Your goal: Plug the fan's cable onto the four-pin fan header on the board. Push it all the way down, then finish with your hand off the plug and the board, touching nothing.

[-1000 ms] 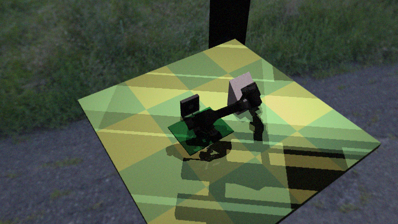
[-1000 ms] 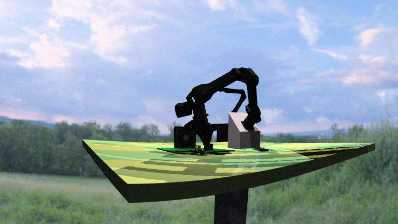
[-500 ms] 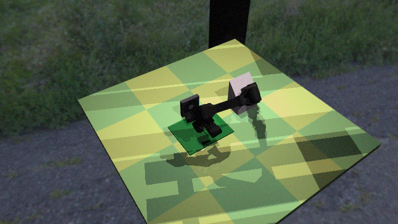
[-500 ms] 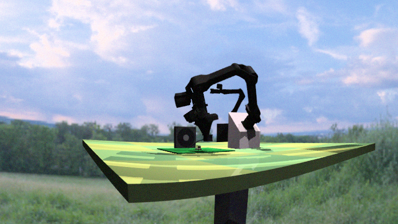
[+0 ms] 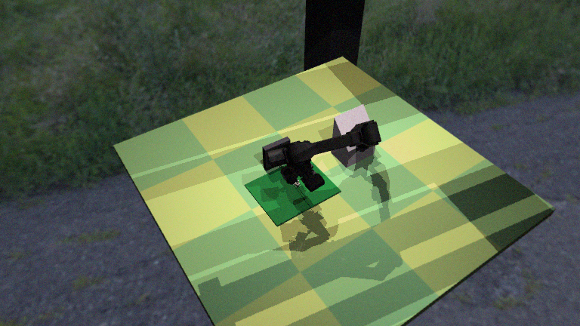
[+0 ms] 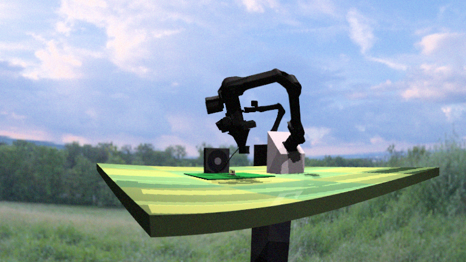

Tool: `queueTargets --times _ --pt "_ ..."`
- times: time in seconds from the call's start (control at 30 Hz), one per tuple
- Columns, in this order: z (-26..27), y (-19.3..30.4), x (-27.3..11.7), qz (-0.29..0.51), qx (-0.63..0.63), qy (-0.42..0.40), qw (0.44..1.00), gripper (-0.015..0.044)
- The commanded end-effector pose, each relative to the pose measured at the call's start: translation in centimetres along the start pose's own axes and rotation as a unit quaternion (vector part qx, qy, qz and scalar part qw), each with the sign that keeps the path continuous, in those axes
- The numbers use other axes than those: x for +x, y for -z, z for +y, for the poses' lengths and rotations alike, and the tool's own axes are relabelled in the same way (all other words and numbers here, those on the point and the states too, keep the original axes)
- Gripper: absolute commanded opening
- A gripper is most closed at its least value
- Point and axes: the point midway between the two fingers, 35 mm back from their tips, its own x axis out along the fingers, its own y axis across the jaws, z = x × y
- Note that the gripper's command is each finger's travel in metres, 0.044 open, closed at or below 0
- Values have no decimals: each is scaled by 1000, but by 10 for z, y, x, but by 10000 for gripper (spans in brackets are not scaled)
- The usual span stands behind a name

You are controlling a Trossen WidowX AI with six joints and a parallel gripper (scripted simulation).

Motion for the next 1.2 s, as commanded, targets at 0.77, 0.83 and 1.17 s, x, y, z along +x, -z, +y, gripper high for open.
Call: queueTargets --times 0.77,0.83,1.17 --pt "-3 4 -7 -111 352 -41 928 0" --pt "-4 4 -8 -115 372 -46 920 0" --pt "-4 5 -5 -117 375 -38 919 0"
